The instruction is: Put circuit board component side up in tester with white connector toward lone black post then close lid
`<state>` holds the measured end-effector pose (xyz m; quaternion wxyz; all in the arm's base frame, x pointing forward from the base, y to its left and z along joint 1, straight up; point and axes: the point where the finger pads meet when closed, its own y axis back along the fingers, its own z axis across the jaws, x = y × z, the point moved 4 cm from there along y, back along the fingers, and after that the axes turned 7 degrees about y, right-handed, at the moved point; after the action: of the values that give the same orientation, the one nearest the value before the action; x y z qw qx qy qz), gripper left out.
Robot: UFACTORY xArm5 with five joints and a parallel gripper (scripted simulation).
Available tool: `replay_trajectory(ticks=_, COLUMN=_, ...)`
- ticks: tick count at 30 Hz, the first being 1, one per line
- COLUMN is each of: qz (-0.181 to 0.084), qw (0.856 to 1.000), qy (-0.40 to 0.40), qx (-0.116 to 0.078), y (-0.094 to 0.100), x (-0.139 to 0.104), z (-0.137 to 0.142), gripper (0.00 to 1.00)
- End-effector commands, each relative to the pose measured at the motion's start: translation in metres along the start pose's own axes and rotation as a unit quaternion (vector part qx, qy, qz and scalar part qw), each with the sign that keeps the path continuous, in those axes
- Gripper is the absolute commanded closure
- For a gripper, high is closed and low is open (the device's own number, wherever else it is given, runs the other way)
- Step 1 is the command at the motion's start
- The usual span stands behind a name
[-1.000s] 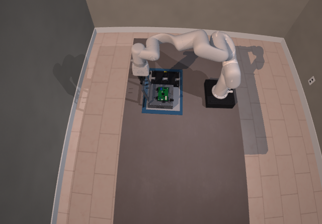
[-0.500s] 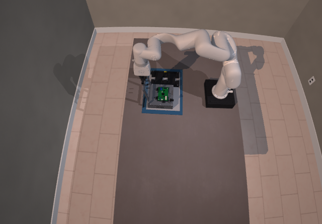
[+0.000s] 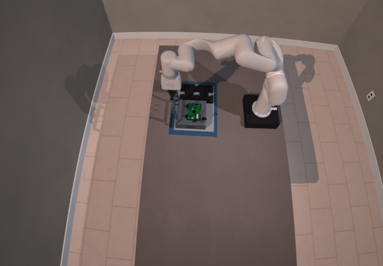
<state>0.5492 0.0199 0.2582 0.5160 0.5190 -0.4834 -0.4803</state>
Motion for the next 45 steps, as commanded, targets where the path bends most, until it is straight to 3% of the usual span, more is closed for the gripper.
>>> replay_trajectory(ticks=1, qz=0.000, qw=1.000, qy=0.000, qx=0.001, y=0.002, x=-0.001, z=0.004, gripper=1.00)
replay_trajectory(ticks=45, qz=0.000, qw=1.000, qy=0.000, qx=0.001, y=-0.003, x=-0.007, z=0.060, gripper=1.00)
